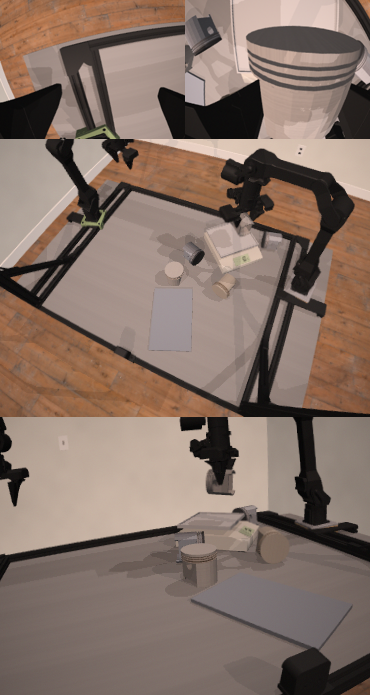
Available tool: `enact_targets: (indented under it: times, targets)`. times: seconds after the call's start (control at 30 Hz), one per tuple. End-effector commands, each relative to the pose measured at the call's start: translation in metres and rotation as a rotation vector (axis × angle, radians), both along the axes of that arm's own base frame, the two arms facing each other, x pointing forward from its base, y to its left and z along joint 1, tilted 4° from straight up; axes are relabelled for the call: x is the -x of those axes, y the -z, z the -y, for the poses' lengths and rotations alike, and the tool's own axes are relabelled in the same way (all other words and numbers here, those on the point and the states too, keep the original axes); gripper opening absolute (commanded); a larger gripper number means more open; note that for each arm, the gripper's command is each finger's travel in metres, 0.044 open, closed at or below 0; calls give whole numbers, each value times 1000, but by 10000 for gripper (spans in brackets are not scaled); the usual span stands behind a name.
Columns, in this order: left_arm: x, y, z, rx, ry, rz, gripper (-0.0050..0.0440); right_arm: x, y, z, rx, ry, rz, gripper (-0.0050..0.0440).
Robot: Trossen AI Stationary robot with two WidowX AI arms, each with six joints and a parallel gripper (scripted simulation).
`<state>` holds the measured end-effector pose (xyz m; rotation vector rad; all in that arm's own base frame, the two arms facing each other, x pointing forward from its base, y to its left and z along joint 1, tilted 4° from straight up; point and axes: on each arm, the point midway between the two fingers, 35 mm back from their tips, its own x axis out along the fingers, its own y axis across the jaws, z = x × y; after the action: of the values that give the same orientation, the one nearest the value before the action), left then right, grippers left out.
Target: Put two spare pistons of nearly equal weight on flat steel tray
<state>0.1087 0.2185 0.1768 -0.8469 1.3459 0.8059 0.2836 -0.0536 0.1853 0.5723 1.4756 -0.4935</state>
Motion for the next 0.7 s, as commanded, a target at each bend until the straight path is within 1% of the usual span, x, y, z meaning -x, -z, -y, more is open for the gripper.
enact_targets:
  times: [0.0,0.03,0.1,0.5,0.6,0.67]
  targets:
    - [0,0,0,2,1,1,440,4,-3,0,22,-112,20,158]
    - [0,0,0,2,1,1,440,7,-3,0,25,-139,21,158]
    - [0,0,0,2,1,1,440,7,-3,0,25,-139,21,158]
    - [0,0,0,2,1,1,440,10,-3,0,65,-456,34,158]
    - [0,0,0,2,1,1,440,7,-1,-15,12,-396,29,158]
    - [0,0,0,2,1,1,440,7,-1,-15,12,-396,29,158]
